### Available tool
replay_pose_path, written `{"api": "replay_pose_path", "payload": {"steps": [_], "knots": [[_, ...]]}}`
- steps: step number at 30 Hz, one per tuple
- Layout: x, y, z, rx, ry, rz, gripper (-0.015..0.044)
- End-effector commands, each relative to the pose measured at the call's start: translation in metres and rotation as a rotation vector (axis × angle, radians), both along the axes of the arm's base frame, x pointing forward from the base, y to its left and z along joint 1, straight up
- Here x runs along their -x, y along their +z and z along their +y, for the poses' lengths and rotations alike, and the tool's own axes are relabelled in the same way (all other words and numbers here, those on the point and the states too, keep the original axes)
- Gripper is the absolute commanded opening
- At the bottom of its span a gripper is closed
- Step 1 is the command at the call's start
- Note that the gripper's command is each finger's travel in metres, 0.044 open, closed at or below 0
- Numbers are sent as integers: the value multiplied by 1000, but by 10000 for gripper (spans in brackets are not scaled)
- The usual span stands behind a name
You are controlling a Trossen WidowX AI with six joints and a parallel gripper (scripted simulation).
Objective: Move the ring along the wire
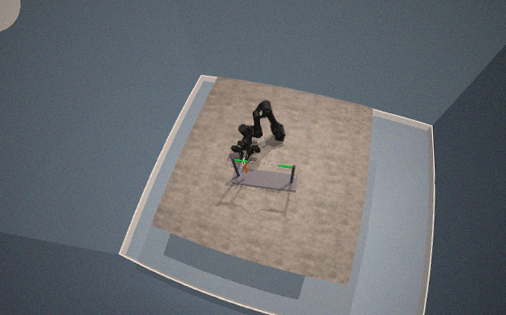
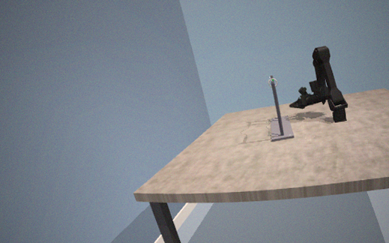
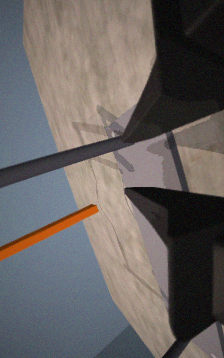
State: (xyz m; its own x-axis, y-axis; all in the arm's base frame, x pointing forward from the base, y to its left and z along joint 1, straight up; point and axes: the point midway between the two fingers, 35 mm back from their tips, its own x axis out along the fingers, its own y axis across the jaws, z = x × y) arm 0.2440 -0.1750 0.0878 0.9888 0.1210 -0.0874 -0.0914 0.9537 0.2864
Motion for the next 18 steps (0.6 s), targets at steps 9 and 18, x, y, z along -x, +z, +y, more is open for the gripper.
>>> {"api": "replay_pose_path", "payload": {"steps": [9,18], "knots": [[26,-14,37,301,29,-42,160],[-5,10,35,305,30,-37,160]]}}
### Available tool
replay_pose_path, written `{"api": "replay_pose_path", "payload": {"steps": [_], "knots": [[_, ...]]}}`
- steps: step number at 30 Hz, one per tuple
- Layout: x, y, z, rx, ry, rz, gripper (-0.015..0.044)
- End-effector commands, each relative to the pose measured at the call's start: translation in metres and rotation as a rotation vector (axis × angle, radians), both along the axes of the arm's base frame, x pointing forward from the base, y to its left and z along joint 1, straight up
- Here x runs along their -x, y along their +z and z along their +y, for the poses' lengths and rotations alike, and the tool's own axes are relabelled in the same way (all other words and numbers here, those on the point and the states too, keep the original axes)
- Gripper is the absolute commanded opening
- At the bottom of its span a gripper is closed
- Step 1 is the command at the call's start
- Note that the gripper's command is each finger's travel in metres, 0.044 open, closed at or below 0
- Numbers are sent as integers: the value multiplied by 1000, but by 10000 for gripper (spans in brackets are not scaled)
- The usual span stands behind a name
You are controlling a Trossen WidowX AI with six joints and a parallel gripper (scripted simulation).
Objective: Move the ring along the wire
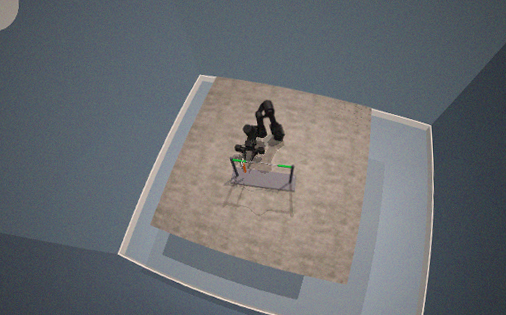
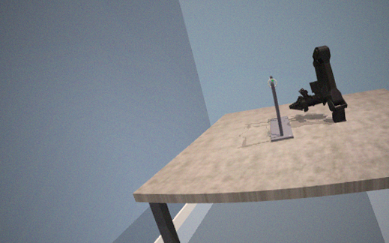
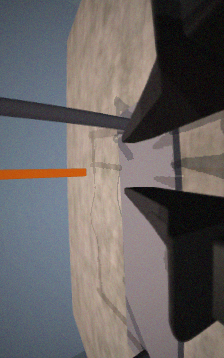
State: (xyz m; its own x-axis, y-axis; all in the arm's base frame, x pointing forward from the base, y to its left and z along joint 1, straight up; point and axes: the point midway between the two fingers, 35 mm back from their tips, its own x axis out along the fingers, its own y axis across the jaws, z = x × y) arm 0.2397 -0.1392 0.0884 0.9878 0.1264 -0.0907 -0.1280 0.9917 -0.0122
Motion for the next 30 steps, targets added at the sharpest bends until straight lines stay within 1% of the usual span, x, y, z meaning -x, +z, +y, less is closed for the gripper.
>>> {"api": "replay_pose_path", "payload": {"steps": [1,7,30], "knots": [[-14,13,0,4,-2,-4,160],[-32,33,5,1,-3,-13,160],[-62,32,5,3,-2,-13,160]]}}
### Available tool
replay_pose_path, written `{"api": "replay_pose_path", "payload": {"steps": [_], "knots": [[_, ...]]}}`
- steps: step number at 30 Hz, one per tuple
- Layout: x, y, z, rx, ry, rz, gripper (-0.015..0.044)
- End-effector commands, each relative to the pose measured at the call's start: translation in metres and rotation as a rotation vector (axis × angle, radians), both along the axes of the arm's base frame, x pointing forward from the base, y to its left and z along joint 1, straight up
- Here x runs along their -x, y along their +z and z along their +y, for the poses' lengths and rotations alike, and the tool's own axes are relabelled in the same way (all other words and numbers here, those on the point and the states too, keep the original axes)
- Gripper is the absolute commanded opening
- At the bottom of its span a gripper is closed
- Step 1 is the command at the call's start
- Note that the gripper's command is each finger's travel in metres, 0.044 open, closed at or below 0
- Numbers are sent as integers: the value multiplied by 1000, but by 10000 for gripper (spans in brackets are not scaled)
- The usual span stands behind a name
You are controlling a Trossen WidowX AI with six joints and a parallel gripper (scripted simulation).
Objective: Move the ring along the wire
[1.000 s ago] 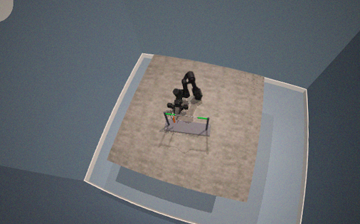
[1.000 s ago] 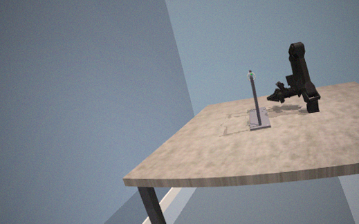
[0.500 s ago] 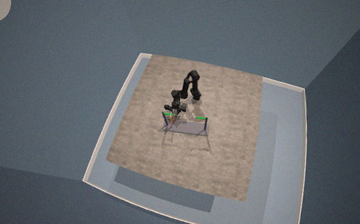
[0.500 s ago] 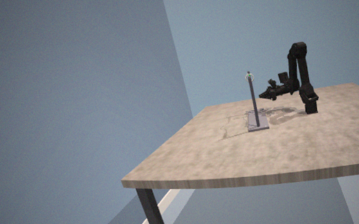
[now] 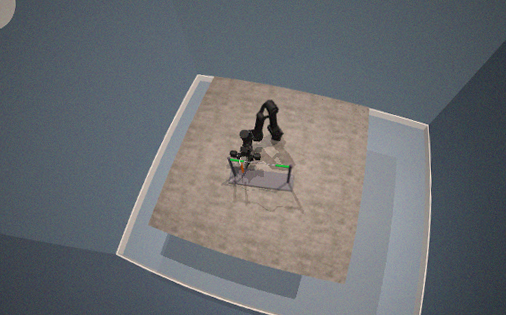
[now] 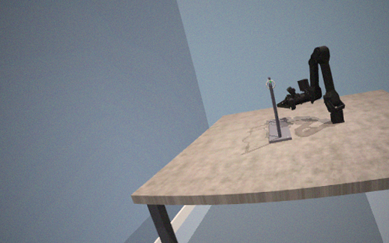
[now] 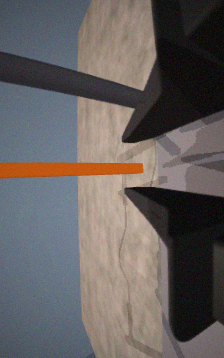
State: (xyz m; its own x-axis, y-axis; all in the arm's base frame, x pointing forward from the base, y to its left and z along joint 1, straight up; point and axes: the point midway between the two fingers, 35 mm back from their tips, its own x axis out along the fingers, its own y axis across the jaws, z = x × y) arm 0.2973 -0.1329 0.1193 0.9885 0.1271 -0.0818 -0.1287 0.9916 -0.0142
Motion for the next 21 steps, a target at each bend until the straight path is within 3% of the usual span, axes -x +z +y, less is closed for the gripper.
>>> {"api": "replay_pose_path", "payload": {"steps": [1,21], "knots": [[-6,1,-1,2,-3,-4,160],[-37,-1,5,1,-3,-9,160]]}}
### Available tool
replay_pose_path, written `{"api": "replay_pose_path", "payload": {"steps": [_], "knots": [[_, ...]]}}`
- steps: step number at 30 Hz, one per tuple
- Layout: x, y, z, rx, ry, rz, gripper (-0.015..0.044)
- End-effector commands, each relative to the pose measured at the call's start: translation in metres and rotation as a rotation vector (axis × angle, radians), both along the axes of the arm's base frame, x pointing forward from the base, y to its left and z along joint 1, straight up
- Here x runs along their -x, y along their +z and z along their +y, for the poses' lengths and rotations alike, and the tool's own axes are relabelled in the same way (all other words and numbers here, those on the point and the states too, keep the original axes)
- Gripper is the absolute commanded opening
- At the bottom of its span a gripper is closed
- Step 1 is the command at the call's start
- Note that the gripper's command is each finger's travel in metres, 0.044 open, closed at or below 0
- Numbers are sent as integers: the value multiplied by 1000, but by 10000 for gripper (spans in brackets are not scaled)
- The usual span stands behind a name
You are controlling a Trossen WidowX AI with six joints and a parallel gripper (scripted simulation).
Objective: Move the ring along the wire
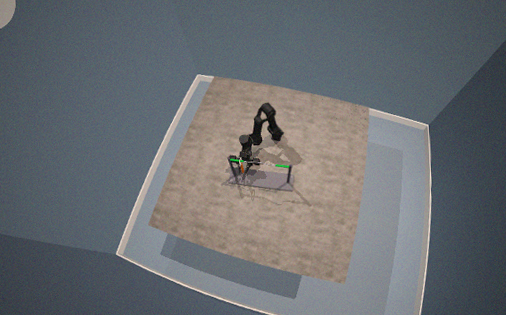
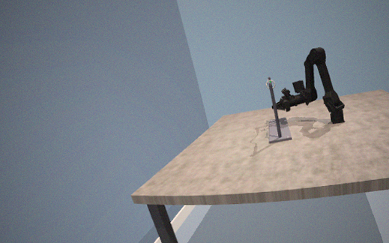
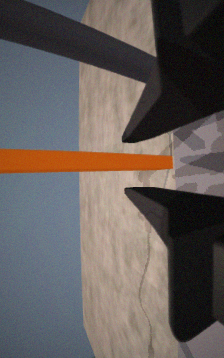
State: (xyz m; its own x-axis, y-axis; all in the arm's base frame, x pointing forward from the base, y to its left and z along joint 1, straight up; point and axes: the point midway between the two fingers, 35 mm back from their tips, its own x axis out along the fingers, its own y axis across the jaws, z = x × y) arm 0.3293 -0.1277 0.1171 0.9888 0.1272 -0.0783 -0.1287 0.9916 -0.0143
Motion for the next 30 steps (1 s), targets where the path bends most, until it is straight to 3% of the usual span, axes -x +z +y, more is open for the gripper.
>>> {"api": "replay_pose_path", "payload": {"steps": [1,23,28,30], "knots": [[-6,1,0,1,-3,-6,160],[-14,0,3,0,-3,-7,160],[-14,-1,3,1,1,-5,29],[-14,-1,3,1,1,-5,15]]}}
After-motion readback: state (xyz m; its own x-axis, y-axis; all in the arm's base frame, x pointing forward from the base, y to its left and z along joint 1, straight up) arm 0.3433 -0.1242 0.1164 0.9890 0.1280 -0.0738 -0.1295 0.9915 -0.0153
